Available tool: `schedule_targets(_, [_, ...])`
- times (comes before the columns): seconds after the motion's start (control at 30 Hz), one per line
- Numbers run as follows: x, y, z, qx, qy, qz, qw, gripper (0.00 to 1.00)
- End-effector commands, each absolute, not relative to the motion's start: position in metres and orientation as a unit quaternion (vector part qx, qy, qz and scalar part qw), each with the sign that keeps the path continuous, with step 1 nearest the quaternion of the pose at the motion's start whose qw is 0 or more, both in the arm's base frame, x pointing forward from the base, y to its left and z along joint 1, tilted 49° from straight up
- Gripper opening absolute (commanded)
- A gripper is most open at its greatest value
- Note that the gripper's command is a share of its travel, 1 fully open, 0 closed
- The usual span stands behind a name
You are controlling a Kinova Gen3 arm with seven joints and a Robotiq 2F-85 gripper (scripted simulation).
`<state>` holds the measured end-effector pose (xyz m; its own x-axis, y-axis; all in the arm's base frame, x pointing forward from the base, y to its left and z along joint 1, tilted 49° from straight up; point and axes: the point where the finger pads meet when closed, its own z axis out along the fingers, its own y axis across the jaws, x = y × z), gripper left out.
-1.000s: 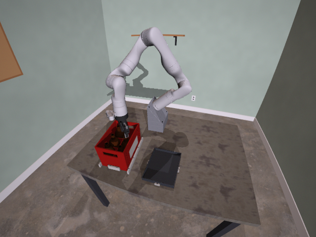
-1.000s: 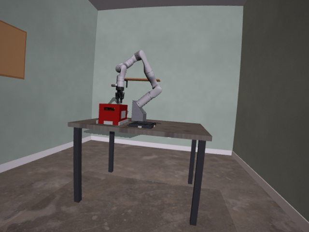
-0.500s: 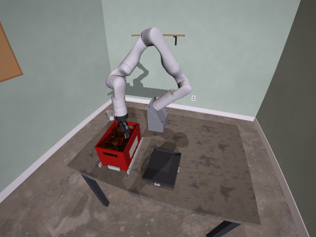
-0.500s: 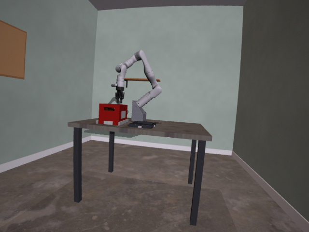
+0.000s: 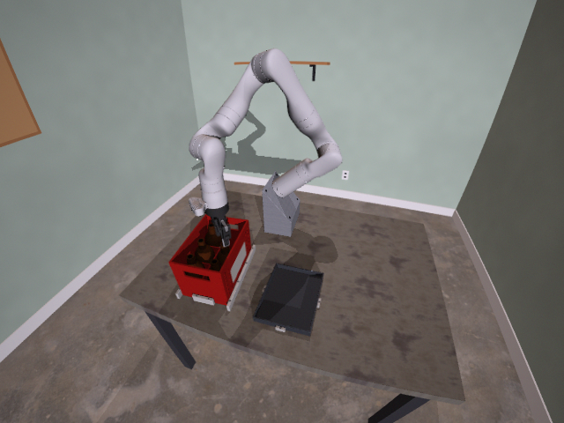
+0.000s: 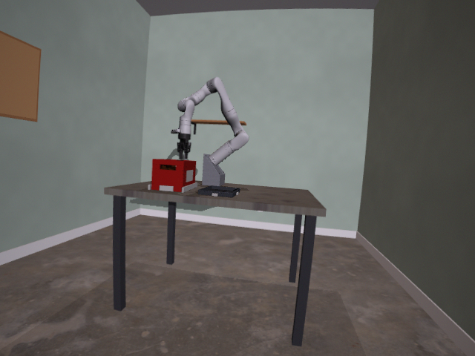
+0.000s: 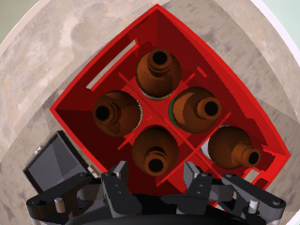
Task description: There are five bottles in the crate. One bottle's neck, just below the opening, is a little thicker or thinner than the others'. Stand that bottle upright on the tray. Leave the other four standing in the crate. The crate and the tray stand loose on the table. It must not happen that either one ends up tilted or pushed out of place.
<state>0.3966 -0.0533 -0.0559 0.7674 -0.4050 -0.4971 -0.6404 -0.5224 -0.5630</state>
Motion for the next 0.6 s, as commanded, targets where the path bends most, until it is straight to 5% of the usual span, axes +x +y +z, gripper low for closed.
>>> schedule_targets(0.0, [0.396, -0.052, -0.057, -0.859, 0.304, 0.154, 0.382, 0.64])
schedule_targets(0.57, [0.396, -0.039, -0.069, -0.859, 0.304, 0.154, 0.382, 0.64])
